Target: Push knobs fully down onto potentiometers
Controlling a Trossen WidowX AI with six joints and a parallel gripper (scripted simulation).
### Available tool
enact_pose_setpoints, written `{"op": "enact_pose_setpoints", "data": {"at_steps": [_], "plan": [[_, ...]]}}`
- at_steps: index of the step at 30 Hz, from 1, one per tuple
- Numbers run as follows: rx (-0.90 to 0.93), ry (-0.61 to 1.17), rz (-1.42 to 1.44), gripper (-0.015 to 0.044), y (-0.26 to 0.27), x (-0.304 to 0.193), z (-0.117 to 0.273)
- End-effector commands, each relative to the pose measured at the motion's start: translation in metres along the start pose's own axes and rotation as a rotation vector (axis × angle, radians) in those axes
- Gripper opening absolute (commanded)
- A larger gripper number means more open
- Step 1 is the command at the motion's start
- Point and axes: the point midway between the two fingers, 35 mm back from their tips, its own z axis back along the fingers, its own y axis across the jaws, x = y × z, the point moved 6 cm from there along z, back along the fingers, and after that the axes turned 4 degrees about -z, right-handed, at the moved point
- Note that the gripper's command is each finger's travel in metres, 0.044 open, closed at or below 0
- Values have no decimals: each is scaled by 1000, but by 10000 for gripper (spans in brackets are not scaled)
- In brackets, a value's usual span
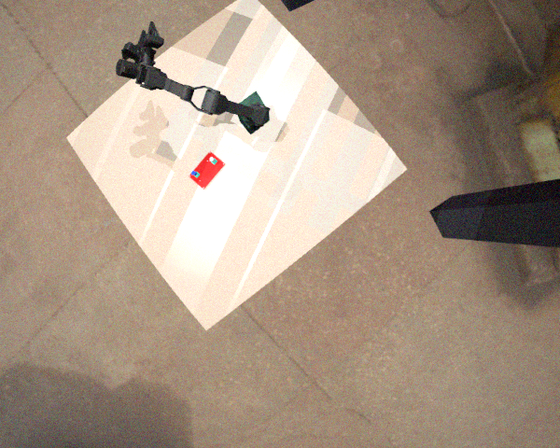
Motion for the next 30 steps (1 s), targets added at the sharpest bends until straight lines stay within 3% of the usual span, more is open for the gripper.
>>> {"op": "enact_pose_setpoints", "data": {"at_steps": [1, 15, 30], "plan": [[5, -1, 3, 374, 0, 0, 1], [402, -53, 236, 6, 20, -10, 75], [847, -59, 511, 0, 26, -50, 169]]}}
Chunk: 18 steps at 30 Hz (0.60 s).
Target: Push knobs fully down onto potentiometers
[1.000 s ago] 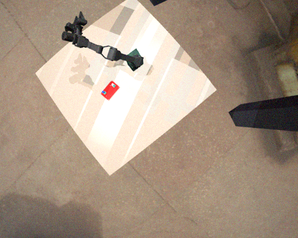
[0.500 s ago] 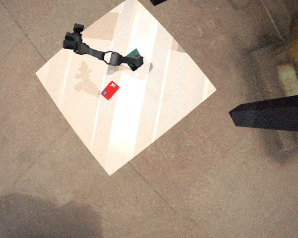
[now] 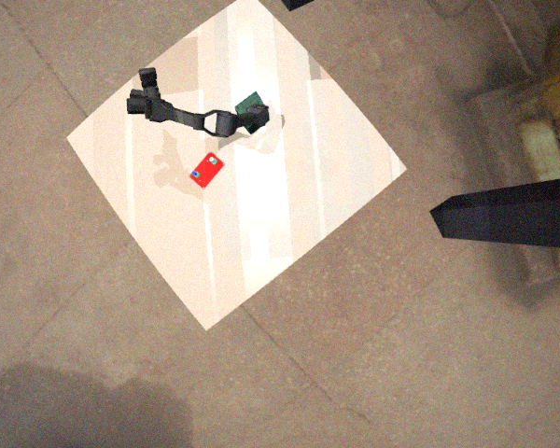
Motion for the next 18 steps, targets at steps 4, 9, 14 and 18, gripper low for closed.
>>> {"op": "enact_pose_setpoints", "data": {"at_steps": [4, 9, 14, 18], "plan": [[221, 15, 128, 0, 40, -16, 33], [372, 32, 205, 0, 64, -31, 58], [525, 55, 277, 0, 87, -48, 84], [648, 78, 329, 0, 103, -64, 106]]}}
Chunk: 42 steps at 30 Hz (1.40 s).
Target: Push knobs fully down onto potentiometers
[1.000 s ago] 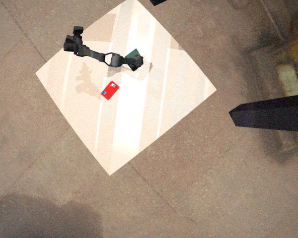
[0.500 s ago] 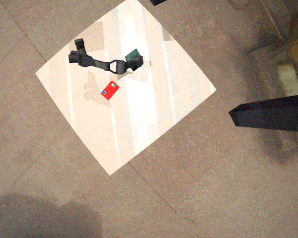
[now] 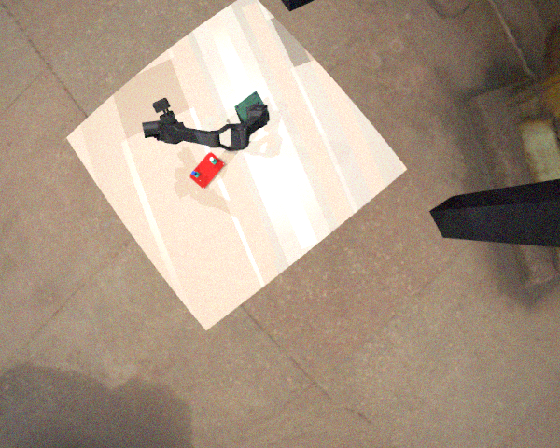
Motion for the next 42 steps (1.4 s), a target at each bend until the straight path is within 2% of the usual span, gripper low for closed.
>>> {"op": "enact_pose_setpoints", "data": {"at_steps": [1, 19, 26, 30, 42], "plan": [[133, 25, 58, 0, 32, -12, 8], [676, 138, 193, 0, 142, -78, 59], [694, 142, 195, 0, 145, -80, 61], [695, 142, 195, 0, 157, -84, 46], [695, 142, 195, 0, 163, -86, 40]]}}
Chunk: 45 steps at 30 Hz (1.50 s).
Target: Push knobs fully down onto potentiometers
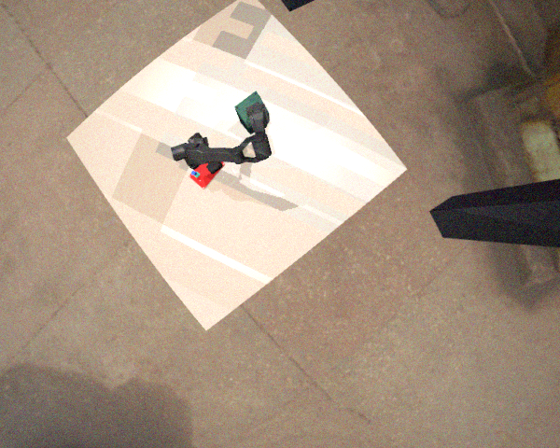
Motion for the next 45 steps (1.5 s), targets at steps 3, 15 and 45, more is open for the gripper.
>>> {"op": "enact_pose_setpoints", "data": {"at_steps": [3, 15, 45], "plan": [[4, 5, -4, 0, 1, -1, -11], [5, 5, -4, 0, 1, -1, -17], [5, 5, -4, 0, 1, -1, -24]]}}
